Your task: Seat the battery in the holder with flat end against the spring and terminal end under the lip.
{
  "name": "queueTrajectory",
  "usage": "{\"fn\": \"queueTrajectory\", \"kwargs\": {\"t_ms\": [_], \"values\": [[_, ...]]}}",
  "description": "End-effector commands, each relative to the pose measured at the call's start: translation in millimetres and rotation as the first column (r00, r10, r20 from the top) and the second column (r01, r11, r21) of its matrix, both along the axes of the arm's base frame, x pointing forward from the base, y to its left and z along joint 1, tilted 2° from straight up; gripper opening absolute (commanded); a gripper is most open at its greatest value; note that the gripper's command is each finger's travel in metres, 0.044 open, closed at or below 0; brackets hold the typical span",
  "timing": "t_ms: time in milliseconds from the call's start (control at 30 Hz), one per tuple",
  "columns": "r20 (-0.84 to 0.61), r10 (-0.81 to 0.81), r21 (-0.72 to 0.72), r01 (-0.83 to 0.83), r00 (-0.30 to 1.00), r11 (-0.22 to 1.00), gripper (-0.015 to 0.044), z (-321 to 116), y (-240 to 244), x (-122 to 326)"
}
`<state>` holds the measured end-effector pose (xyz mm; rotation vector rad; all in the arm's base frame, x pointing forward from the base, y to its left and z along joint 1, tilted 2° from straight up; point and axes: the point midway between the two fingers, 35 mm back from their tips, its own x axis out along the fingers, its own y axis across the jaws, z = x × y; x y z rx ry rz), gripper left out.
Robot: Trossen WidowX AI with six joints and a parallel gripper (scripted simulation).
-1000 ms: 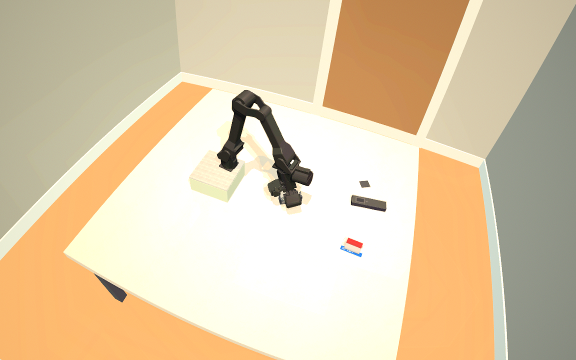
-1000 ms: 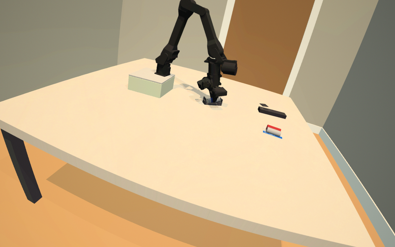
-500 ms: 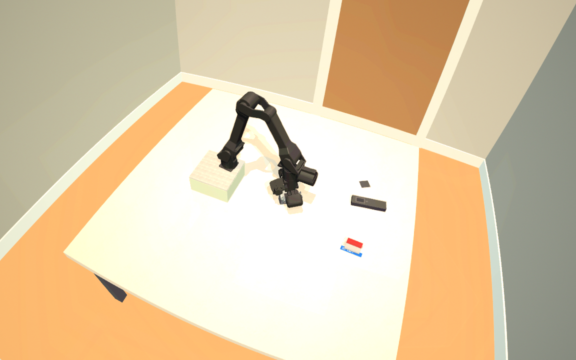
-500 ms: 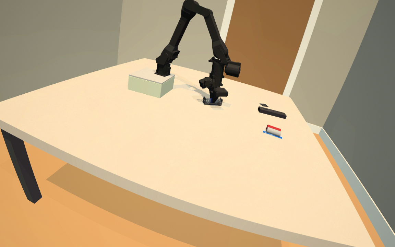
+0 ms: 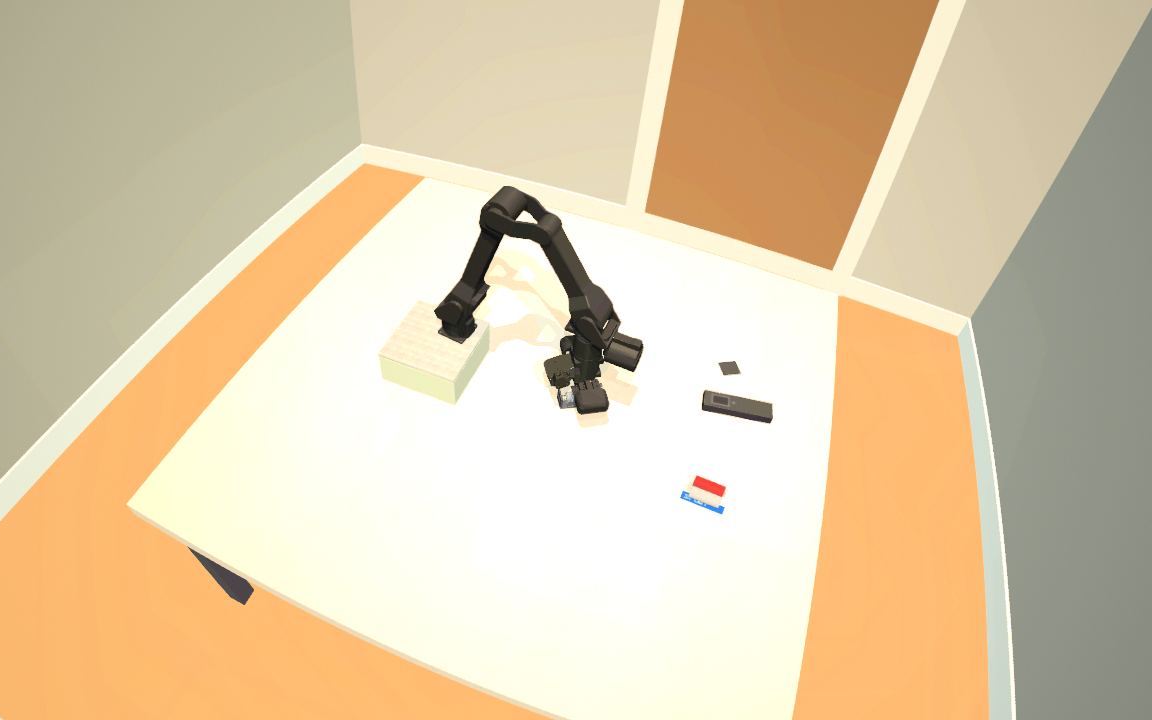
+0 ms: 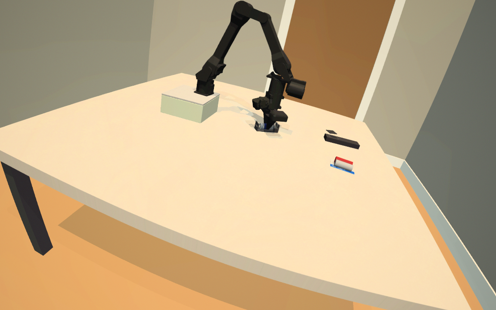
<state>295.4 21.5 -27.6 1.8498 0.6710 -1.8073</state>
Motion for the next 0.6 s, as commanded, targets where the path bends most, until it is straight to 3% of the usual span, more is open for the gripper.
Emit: {"fn": "queueTrajectory", "kwargs": {"t_ms": [0, 567], "values": [[-0.021, -0.005, -0.015, 0.005, 1.000, 1.000, 0.0078, -1.1, -0.8, -1.7], [-0.026, -0.005, -0.023, 0.005, 1.000, 1.000, 0.0078, -0.5, 7.3, 8.2]]}}
